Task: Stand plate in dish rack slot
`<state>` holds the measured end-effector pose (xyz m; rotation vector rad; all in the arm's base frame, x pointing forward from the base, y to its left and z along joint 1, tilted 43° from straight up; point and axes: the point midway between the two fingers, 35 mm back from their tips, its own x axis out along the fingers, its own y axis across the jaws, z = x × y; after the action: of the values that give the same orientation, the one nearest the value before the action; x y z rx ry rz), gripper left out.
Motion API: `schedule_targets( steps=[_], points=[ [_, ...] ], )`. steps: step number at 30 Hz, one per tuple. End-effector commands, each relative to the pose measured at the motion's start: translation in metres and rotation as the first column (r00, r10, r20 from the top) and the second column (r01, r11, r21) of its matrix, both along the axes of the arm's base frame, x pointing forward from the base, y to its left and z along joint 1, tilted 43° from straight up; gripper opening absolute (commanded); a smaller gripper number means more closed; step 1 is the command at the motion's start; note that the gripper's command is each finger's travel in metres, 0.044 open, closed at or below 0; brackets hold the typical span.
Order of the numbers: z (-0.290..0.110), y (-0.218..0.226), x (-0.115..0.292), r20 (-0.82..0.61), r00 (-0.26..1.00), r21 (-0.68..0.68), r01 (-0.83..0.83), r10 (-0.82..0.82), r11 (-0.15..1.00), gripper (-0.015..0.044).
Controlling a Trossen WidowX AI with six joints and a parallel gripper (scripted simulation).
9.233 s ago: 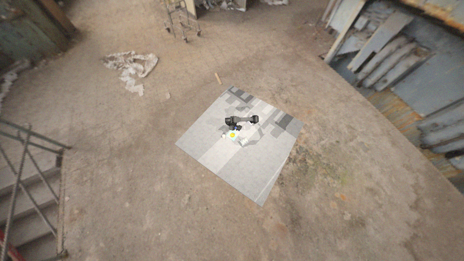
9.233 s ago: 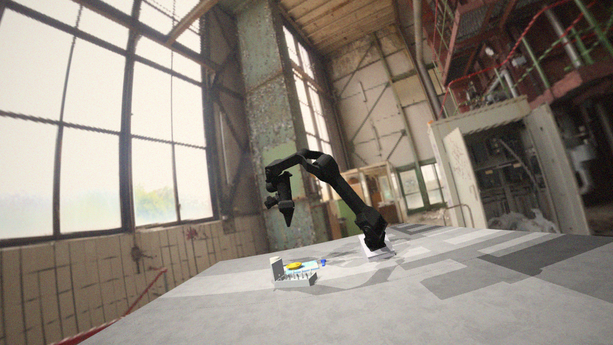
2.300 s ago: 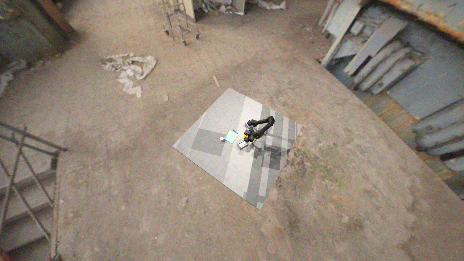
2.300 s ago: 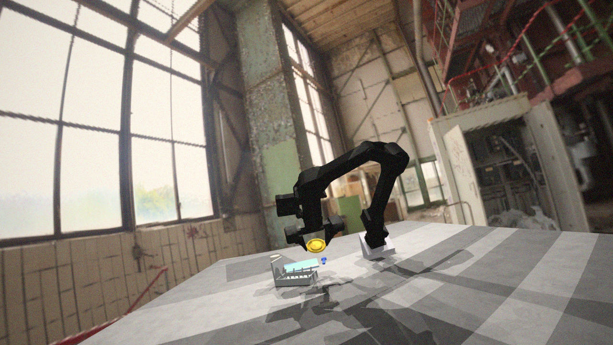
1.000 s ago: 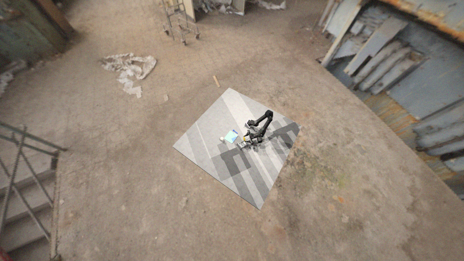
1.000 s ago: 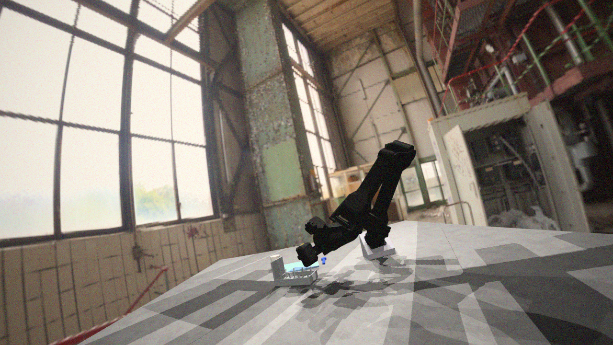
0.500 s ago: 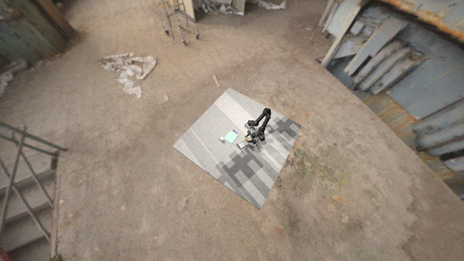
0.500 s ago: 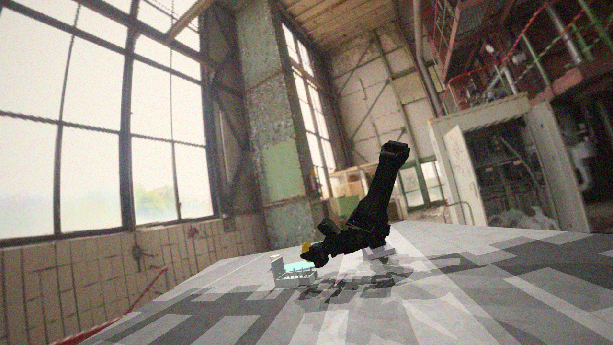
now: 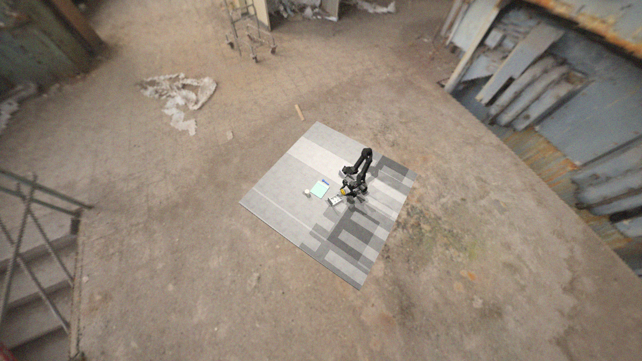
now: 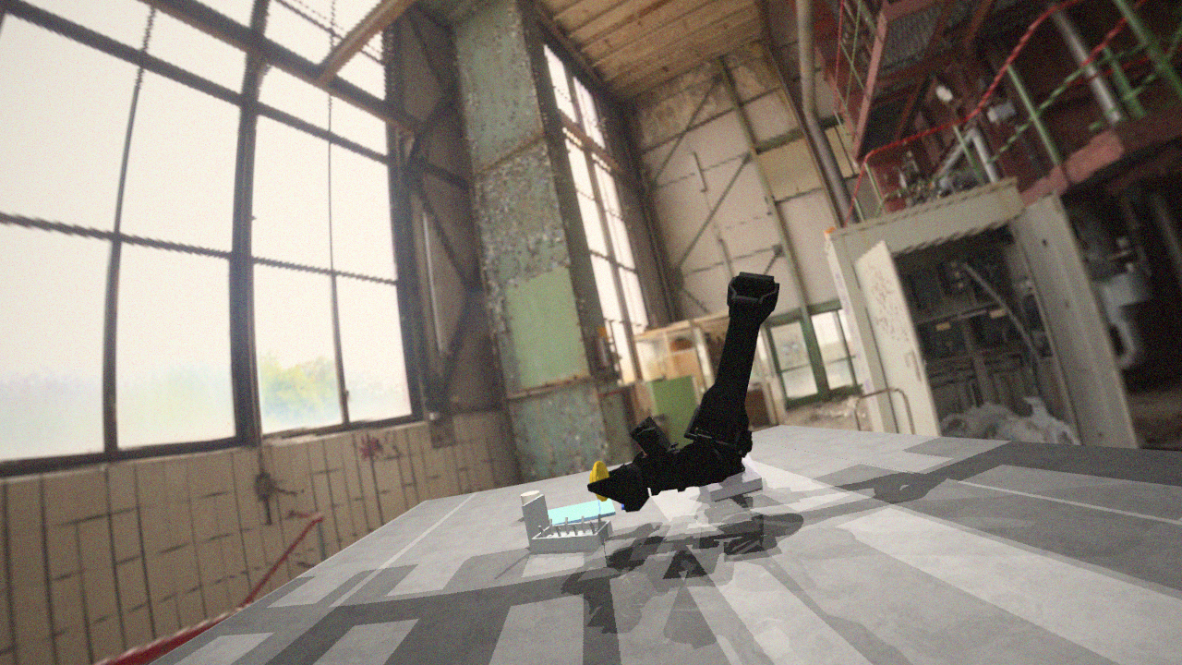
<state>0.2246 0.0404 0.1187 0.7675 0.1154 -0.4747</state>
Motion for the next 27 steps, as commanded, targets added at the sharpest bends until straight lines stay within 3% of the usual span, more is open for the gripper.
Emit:
schedule_targets(
  steps=[1,27],
  points=[
    [0.0,-0.001,0.0,0.005,1.0,-0.004,0.003,-0.003,1.0,0.0],
    [-0.028,0.011,0.026,0.013,1.0,0.01,0.002,-0.002,1.0,0.0]
  ],
)
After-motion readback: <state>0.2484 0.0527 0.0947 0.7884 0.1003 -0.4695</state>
